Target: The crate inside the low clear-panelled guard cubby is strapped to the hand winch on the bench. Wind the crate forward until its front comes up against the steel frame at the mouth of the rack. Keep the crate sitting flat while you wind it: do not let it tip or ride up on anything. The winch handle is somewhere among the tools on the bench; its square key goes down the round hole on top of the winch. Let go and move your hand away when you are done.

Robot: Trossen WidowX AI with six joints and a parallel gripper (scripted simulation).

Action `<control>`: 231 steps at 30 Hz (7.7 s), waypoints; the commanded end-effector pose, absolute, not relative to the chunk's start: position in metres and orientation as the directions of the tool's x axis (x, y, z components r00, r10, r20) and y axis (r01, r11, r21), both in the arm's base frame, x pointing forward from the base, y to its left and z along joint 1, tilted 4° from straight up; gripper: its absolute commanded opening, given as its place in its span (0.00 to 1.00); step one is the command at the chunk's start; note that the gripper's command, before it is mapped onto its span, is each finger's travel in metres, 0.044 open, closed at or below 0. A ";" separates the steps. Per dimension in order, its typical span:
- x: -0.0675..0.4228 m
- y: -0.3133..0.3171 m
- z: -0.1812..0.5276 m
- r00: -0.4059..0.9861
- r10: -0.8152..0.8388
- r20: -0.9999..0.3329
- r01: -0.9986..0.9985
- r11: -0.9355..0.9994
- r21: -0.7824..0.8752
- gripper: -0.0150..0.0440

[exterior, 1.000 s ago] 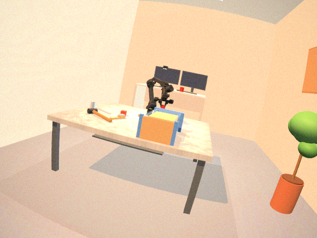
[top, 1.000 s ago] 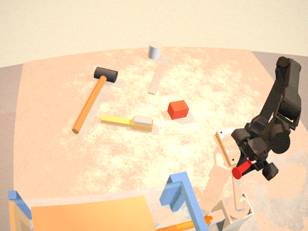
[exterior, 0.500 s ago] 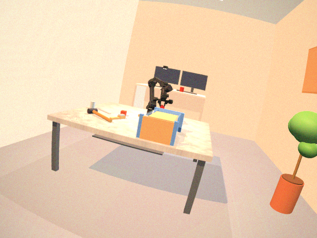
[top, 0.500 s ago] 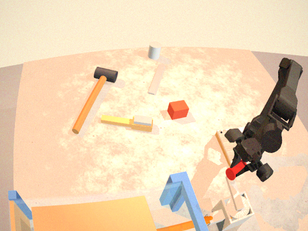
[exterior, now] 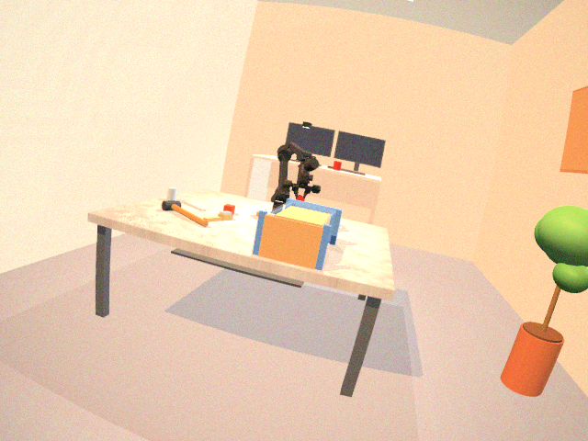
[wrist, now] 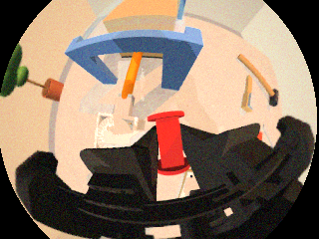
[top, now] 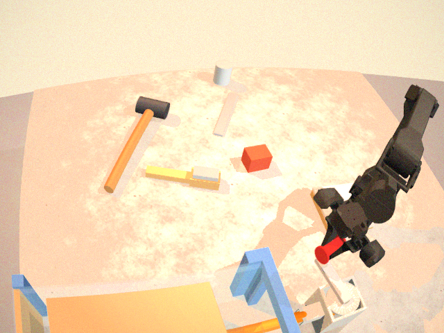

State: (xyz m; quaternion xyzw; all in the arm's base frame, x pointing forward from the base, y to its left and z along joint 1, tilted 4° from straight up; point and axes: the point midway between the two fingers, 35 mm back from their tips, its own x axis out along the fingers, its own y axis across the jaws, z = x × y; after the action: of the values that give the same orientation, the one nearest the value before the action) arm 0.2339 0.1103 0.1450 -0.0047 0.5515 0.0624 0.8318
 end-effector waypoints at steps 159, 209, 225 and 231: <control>0.276 0.299 0.153 0.381 0.110 -0.918 -0.107 0.992 0.074 0.25; 0.199 0.306 0.156 0.375 0.111 -0.920 -0.106 0.991 0.076 0.25; 0.176 0.295 0.156 0.373 0.110 -0.921 -0.106 0.991 0.075 0.25; 0.168 0.290 0.156 0.373 0.110 -0.921 -0.106 0.992 0.075 0.25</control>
State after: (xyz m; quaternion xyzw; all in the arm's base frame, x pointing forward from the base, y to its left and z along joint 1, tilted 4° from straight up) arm 0.1791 0.2959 0.1625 0.0120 0.5458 0.0671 0.8352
